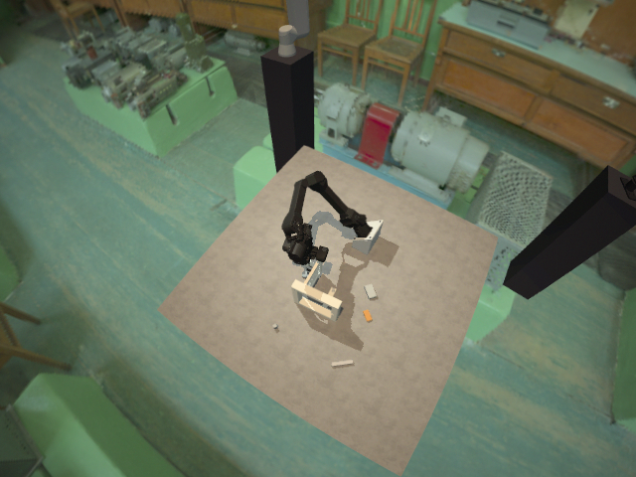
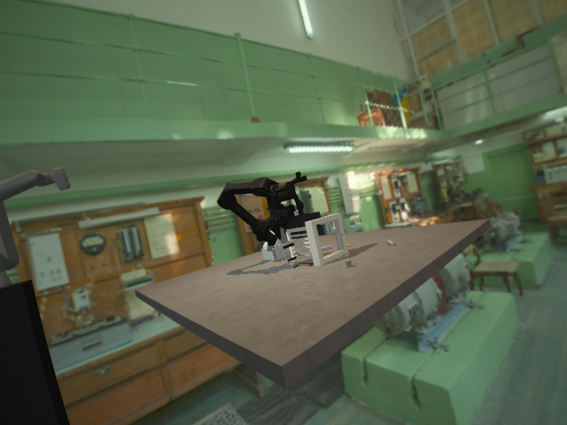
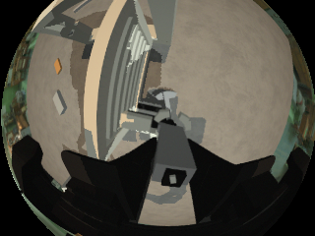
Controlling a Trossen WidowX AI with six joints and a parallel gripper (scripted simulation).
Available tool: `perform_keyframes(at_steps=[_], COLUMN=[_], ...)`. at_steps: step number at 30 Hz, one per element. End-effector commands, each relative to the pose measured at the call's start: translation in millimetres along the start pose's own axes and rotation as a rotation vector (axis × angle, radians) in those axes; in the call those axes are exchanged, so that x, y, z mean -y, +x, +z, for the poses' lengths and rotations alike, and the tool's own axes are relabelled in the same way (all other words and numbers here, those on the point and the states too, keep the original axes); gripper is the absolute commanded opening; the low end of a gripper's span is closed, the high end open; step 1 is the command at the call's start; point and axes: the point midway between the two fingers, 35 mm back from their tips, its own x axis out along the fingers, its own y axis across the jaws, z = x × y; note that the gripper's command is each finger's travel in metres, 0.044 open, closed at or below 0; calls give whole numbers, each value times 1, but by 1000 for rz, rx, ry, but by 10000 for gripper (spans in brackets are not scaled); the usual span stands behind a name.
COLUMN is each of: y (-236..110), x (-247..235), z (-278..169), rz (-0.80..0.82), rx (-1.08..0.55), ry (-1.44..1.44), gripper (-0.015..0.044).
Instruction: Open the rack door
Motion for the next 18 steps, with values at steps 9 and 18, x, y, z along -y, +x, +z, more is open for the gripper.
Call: perform_keyframes(at_steps=[9, 18], y=[0, 0], x=[2, 2], z=[0, 0], rz=[-4, -4], rx=[1, 1], ry=[-16, -16], gripper=[67, 286])
